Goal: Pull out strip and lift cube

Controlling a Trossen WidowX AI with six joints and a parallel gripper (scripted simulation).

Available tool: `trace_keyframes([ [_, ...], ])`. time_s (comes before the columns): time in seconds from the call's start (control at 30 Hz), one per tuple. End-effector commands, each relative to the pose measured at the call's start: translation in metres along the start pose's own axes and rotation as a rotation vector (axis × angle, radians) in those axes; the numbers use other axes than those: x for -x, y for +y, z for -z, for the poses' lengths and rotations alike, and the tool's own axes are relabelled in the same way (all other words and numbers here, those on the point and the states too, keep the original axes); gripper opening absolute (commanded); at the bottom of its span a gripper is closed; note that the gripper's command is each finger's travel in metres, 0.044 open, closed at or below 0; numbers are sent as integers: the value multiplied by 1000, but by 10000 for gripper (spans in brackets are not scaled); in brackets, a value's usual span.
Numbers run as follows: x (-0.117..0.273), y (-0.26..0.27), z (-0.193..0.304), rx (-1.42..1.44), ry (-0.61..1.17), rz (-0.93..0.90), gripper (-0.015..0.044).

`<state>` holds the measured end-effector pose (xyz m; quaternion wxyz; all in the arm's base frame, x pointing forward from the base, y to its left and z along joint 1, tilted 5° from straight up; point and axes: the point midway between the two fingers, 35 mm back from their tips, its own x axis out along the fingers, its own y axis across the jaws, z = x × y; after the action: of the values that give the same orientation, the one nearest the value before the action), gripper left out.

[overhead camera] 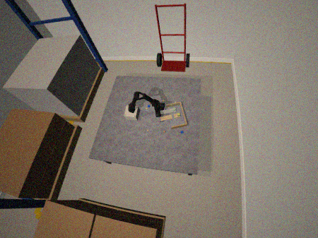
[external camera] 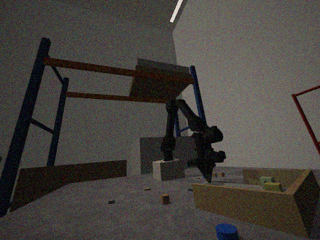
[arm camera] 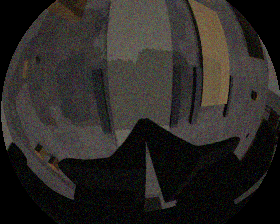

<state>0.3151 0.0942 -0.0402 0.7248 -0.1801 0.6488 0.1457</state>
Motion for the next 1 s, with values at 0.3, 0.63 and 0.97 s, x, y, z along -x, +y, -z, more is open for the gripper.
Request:
trace_keyframes([
  [0.3, -3, 0, 28, 2, 24, -4, 0],
  [0.63, -3, 0, 43, 2, 25, -4, 0],
  [0.97, -3, -1, 57, 2, 26, -4, 0],
])
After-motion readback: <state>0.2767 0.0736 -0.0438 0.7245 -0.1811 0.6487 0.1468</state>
